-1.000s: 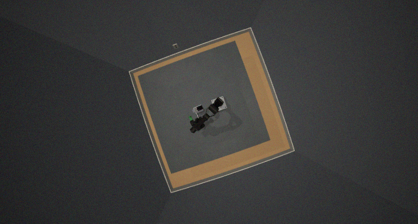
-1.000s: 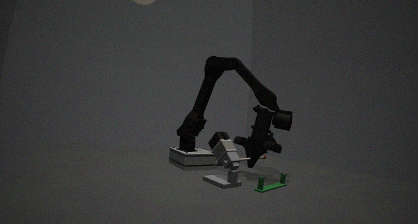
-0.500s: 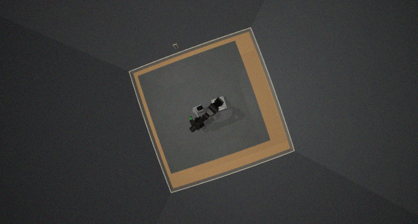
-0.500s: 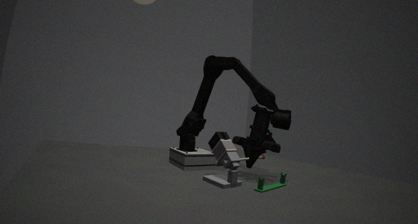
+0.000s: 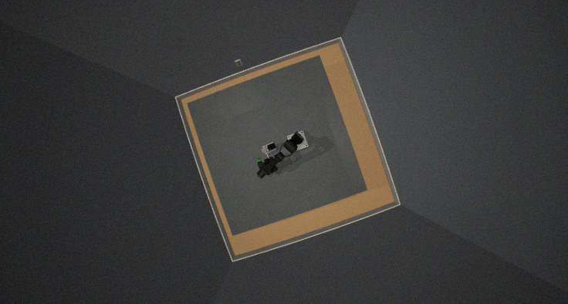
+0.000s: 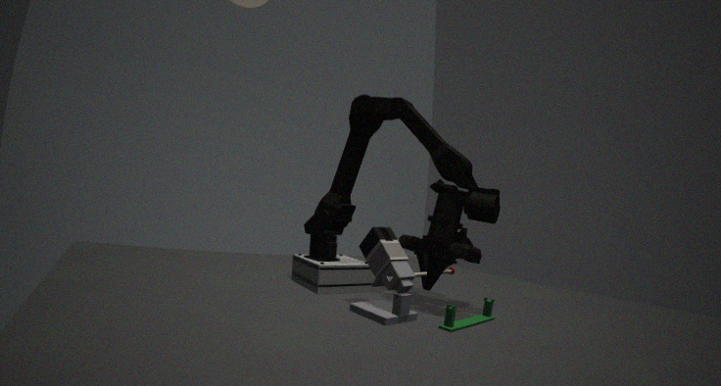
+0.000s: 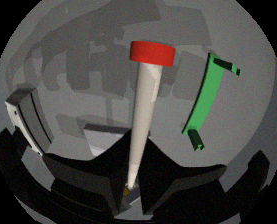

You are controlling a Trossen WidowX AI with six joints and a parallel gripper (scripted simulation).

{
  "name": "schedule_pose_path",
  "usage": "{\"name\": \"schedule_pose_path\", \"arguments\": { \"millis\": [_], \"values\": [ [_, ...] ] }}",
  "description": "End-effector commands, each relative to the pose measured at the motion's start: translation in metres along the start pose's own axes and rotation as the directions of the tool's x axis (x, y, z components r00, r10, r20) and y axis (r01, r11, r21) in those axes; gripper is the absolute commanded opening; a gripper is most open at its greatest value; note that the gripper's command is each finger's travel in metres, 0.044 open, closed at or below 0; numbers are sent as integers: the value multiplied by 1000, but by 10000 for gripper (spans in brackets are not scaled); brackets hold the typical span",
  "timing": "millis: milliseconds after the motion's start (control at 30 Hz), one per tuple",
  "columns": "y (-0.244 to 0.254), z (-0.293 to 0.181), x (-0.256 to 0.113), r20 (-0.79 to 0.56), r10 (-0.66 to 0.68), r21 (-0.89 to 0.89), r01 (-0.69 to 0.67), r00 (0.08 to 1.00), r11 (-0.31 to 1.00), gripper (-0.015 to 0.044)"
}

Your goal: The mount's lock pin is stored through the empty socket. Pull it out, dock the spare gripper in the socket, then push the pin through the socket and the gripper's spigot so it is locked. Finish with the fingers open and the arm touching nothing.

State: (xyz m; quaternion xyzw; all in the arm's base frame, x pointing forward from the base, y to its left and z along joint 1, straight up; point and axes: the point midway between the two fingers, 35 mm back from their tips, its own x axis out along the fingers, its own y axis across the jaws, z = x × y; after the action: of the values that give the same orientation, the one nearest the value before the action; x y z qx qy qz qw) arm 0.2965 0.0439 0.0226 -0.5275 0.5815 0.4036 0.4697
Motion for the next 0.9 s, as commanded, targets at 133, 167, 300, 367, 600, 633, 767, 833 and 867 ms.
{"name": "schedule_pose_path", "arguments": {
  "millis": [133, 167, 300, 367, 600, 633, 767, 833, 867],
  "values": [
    [1, -5, 2, -5, -1, -4, 1, 1000, 1000, 0],
    [1, -6, 2, -5, -2, -4, 2, 1000, 1000, 0],
    [-1, -8, 3, -5, -3, -4, 3, 1000, 1000, 0],
    [-1, -9, 3, -5, -3, -4, 3, 1000, 1000, 0],
    [-1, -13, 4, -4, -3, -4, 3, 1000, 1000, 0],
    [-1, -13, 4, -4, -3, -4, 3, 1000, 1000, 0],
    [-1, -15, 4, -4, -3, -3, 3, 1000, 1000, 0],
    [-1, -17, 5, -4, -4, -3, 4, 1000, 1000, 0],
    [-1, -17, 5, -4, -4, -3, 4, 1000, 1000, 0]
  ]
}}
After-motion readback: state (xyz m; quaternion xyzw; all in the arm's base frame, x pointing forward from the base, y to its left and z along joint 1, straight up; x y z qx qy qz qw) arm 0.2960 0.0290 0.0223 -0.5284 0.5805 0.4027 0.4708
